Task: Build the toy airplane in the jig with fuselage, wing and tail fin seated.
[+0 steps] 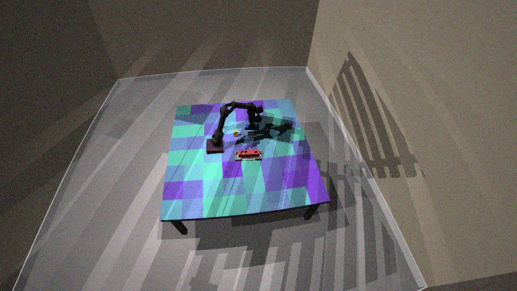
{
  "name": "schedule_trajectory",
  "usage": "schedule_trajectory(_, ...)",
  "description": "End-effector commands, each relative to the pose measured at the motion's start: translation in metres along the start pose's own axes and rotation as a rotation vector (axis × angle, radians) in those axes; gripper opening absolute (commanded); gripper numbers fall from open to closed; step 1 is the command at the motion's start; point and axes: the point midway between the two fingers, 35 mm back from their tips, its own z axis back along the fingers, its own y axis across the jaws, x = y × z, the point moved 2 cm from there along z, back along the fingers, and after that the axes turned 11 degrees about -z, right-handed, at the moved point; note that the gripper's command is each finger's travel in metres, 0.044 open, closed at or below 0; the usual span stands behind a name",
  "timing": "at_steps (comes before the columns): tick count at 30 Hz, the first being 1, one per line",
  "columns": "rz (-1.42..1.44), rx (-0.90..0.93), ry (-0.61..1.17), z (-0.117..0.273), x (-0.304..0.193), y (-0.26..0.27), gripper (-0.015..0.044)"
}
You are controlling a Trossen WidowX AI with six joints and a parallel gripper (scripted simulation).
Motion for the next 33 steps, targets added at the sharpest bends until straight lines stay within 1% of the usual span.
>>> schedule_trajectory(1,0.002,0.002,0.001,0.014,0.001,0.000,0.0000)
schedule_trajectory(19,0.000,-0.022,0.025,0.067,-0.004,-0.008,0.0000)
schedule_trajectory(22,-0.011,-0.023,0.025,0.067,-0.004,-0.010,0.0000)
schedule_trajectory(33,-0.194,-0.029,0.022,0.062,0.010,-0.043,0.0000)
